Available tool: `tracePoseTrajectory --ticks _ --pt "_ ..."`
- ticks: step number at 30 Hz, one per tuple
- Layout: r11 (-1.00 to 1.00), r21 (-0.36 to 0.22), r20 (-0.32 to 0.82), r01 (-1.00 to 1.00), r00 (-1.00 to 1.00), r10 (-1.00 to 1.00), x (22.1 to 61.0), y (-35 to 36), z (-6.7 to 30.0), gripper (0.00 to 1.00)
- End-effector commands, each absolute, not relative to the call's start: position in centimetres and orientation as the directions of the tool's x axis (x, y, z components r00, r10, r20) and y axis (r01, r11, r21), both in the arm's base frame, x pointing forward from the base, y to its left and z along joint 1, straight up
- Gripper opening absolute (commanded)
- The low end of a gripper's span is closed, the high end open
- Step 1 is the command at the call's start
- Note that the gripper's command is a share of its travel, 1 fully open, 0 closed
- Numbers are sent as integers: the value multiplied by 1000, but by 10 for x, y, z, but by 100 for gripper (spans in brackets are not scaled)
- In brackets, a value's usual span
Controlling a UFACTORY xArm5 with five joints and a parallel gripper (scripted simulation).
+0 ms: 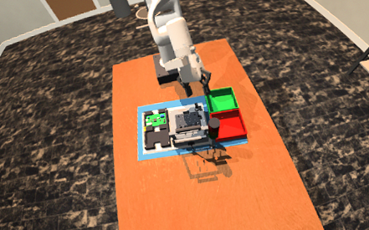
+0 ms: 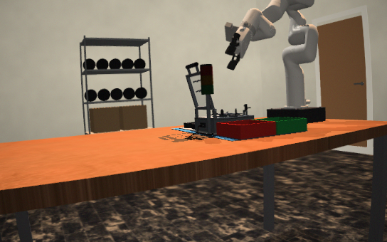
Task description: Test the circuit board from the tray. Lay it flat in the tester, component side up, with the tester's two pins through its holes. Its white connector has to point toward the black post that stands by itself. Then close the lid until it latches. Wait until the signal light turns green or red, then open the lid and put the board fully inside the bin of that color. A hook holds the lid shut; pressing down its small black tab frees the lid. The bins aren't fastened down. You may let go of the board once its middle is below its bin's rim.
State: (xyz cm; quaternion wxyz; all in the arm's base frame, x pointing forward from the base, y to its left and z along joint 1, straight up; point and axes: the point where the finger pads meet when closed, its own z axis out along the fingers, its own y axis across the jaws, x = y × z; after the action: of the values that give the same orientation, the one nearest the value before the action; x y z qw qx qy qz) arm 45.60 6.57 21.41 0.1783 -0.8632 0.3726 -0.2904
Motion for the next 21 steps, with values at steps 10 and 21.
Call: tracePoseTrajectory --ticks 10,21 --pt "-659 -527 370 -538 552 -747 457 66 216 100" --pt "-659 -527 370 -538 552 -747 457 66 219 100"
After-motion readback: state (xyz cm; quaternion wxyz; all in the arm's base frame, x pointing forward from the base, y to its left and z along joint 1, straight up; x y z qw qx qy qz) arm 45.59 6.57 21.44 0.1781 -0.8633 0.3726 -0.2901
